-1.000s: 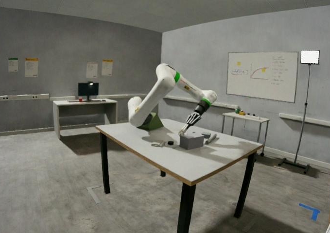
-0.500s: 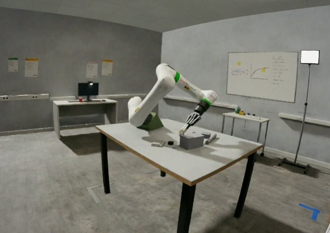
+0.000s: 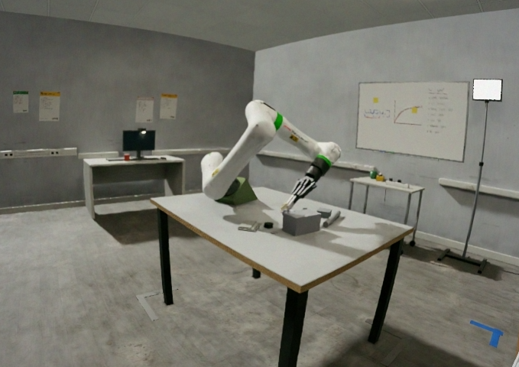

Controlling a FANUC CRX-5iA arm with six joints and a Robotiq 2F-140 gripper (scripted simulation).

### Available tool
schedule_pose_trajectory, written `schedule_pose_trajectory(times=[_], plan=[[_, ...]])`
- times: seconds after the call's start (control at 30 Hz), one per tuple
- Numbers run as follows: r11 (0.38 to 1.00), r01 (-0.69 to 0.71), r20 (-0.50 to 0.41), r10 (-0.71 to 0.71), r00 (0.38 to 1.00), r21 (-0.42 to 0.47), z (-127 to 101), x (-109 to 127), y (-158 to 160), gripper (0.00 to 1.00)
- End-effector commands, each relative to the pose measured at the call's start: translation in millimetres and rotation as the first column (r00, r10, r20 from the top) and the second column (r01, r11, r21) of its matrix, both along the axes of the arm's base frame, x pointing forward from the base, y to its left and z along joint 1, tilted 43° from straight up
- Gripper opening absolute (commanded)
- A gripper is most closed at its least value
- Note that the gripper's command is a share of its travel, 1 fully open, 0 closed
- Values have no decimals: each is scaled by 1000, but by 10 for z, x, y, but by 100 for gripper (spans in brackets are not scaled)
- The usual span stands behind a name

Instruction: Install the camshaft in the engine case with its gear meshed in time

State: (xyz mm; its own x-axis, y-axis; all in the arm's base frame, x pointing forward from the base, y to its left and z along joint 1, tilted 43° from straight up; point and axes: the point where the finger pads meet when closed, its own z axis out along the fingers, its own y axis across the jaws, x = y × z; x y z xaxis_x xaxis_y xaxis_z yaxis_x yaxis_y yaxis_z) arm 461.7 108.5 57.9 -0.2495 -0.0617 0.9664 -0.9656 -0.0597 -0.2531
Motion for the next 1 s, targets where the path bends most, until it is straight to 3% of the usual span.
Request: schedule_pose_trajectory(times=[0.0, 0.97], plan=[[1000, -1, 1, 1, 1000, 1, 5, 2, 8, 14], [1000, -1, 1, 1, 1000, 1, 16, 42, 11, 14]])
